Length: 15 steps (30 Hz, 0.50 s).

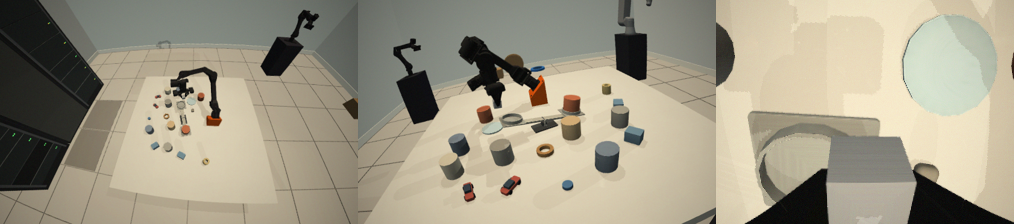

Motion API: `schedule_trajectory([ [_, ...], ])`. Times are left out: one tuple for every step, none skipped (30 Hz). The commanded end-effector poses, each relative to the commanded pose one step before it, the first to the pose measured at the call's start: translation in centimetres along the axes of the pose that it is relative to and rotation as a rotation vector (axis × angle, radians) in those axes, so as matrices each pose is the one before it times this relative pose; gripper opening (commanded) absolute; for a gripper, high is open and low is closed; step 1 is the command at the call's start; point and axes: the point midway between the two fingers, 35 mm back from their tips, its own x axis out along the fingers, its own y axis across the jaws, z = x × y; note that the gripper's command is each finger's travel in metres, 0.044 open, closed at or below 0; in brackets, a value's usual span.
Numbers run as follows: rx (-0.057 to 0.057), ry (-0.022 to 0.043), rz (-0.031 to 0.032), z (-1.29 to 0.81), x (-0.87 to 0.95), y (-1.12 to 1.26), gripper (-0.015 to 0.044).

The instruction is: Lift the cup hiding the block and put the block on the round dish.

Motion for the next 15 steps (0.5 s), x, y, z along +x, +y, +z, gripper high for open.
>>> schedule_trajectory([
  [-0.0002,0.00414,0.00156,1.361,1.648,-2.194,0.0],
  [0.0017,-0.00047,-0.00022,0.376,0.462,-0.627,0.0],
  [0.0017,-0.00102,-0.00039,0.354,0.454,-0.639,0.0],
  [0.0016,-0.00155,-0.00059,0.331,0.447,-0.649,0.0],
  [0.0016,-0.00208,-0.00082,0.309,0.439,-0.659,0.0],
  [0.0016,-0.00259,-0.00107,0.286,0.432,-0.667,0.0],
  [0.0015,-0.00309,-0.00135,0.263,0.424,-0.675,0.0],
  [0.0014,-0.00358,-0.00166,0.239,0.417,-0.682,0.0],
  [0.0014,-0.00405,-0.00198,0.216,0.409,-0.688,0.0],
  [0.0013,-0.0045,-0.00233,0.192,0.401,-0.692,0.0],
  [0.001,-0.00399,-0.00217,0.139,0.322,-0.566,0.0],
  [0.0006,-0.00253,-0.00143,0.076,0.191,-0.341,0.0],
  [0.0002,-0.00087,-0.0005,0.024,0.063,-0.114,0.0],
  [0.0,0.0,0.0,0.0,0.0,0.0,0.0],
  [0.0,0.00009,0.00001,0.0,0.086,0.008,0.0],
])
